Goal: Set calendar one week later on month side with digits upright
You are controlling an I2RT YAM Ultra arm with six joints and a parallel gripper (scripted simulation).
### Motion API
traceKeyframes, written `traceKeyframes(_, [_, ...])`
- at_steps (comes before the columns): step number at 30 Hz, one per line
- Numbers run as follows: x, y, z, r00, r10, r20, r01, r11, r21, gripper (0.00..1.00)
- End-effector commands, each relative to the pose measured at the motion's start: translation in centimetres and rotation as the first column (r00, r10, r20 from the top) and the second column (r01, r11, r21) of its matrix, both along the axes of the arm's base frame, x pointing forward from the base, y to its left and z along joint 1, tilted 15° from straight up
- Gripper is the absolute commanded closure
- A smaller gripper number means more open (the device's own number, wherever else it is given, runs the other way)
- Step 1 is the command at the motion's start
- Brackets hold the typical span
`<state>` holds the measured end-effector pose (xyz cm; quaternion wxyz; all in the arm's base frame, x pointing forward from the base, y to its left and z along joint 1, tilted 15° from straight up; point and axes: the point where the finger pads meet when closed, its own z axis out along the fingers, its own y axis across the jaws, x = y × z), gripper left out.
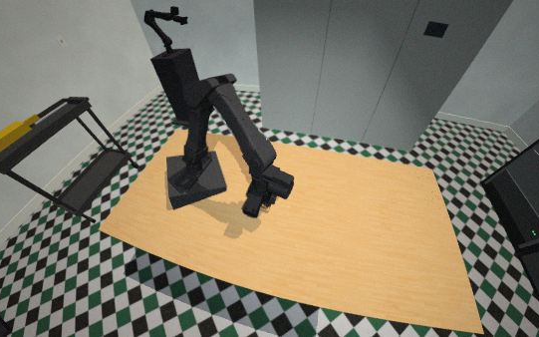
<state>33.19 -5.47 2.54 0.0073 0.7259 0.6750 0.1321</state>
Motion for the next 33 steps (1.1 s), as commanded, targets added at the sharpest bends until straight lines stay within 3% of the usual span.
traceKeyframes(1, [0.1, -0.2, 0.2, 1.000, -0.003, 0.007, 0.003, 1.000, -0.010, 0.74])
traceKeyframes(24, [0.1, -0.2, 0.4, 1.000, -0.003, 0.007, 0.003, 1.000, -0.010, 0.74])
traceKeyframes(28, [-0.2, -0.5, 1.7, 1.000, -0.003, 0.007, 0.003, 1.000, -0.010, 0.74])
traceKeyframes(33, [-0.9, -1.0, 5.2, 1.000, -0.003, 0.007, 0.003, 1.000, -0.010, 0.74])
